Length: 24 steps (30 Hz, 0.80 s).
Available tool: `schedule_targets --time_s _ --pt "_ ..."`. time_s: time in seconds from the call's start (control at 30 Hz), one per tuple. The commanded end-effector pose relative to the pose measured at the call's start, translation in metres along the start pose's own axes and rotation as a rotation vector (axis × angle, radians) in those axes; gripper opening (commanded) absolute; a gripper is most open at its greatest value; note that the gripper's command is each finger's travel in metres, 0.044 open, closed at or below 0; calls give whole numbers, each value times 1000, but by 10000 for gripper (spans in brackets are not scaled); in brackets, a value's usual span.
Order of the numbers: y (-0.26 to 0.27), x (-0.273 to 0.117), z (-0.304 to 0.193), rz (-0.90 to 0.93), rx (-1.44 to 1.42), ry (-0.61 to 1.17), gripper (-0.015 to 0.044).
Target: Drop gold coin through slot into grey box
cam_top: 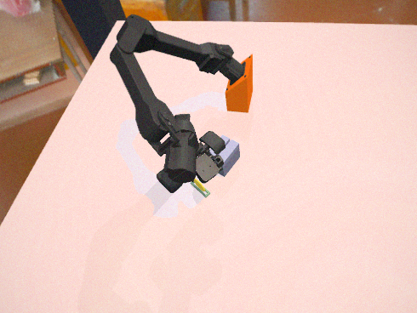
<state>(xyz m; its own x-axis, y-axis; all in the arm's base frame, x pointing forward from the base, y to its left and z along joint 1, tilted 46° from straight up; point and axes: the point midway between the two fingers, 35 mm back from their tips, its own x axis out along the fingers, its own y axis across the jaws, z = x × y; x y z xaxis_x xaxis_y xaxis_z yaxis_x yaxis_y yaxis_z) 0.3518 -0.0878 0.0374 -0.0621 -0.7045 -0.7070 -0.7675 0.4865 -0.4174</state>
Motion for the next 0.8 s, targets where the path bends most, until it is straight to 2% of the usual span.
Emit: schedule_targets --time_s 0.0,0.77 --pt "0 14 -3 -1 -8 9 161" --pt "-1 45 -2 -1 -8 9 161"
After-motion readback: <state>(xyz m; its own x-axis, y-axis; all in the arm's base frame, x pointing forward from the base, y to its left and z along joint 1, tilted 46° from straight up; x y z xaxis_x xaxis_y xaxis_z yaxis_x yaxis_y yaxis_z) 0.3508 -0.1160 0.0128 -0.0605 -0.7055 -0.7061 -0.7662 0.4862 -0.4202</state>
